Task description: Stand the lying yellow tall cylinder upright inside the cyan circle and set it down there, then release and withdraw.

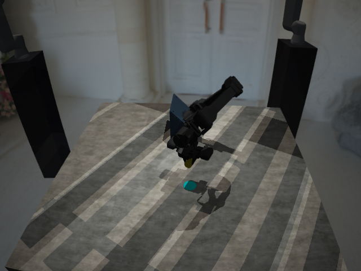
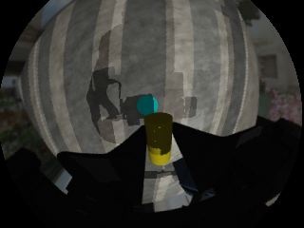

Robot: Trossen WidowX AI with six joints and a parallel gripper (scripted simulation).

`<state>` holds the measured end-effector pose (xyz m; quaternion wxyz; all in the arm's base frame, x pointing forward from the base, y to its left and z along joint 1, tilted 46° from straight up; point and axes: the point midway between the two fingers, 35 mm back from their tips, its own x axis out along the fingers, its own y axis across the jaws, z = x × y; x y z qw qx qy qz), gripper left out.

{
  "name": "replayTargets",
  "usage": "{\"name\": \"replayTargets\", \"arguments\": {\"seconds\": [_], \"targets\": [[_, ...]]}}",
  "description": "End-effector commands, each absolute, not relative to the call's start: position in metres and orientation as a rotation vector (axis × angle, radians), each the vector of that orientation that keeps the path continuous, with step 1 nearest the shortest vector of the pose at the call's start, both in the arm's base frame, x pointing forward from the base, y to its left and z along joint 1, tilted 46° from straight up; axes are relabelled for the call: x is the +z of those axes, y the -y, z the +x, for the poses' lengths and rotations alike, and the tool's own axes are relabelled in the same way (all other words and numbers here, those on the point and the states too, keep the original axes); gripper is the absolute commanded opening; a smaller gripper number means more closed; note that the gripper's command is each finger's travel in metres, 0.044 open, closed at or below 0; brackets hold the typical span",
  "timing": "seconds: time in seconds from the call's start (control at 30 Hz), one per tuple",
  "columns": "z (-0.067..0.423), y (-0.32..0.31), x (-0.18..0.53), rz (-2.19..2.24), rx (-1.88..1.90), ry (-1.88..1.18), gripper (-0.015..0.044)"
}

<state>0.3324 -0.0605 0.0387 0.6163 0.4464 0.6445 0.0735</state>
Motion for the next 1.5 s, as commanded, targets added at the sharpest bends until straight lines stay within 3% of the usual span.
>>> {"name": "replayTargets", "arguments": {"seconds": [0.0,1.47], "targets": [[0.332,0.060,0.034,1.009,0.147,-1.485,0.0105],[0.337,0.054,-0.011,0.797,-0.043,-1.405,0.0105]]}}
